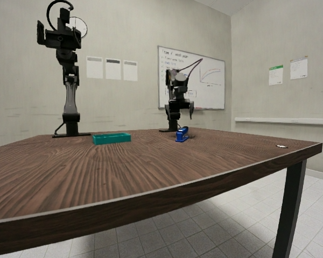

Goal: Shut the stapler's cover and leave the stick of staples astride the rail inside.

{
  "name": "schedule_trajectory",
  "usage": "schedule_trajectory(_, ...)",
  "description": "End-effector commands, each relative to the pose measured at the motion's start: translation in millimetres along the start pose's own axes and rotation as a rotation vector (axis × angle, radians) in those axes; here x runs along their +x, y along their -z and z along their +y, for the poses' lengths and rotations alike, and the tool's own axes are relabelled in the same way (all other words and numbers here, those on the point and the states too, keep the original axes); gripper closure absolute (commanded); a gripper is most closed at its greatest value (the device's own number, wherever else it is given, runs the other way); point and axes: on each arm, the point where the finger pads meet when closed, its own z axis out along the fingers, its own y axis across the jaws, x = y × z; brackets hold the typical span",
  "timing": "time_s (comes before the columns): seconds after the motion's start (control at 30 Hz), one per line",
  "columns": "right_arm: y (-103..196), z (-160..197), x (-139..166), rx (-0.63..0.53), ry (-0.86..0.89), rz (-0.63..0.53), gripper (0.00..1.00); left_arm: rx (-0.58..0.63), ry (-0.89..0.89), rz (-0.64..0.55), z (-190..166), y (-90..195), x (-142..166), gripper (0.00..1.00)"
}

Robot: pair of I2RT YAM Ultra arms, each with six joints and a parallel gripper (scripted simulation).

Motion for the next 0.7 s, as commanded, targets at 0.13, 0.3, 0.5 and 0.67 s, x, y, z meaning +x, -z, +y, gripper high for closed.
schedule_trajectory(0.13, 2.6, -4.4, -13.2, -0.002, 0.009, -0.004, 0.00, -0.024, 0.002, -0.084, 1.9, 7.1, -20.4, 0.00)
schedule_trajectory(0.3, 2.6, -3.6, -13.2, -0.004, 0.009, -0.004, 0.00, -0.018, 0.007, -0.075, 2.3, 4.9, -18.5, 0.00)
schedule_trajectory(0.5, 2.6, -3.6, -13.2, -0.004, 0.009, -0.004, 0.00, -0.018, 0.007, -0.075, 2.3, 4.9, -18.5, 0.00)
schedule_trajectory(0.67, 2.0, -3.6, -7.7, 0.000, 0.005, 0.007, 0.00, -0.028, 0.007, -0.081, 4.0, 7.1, -19.7, 0.00)
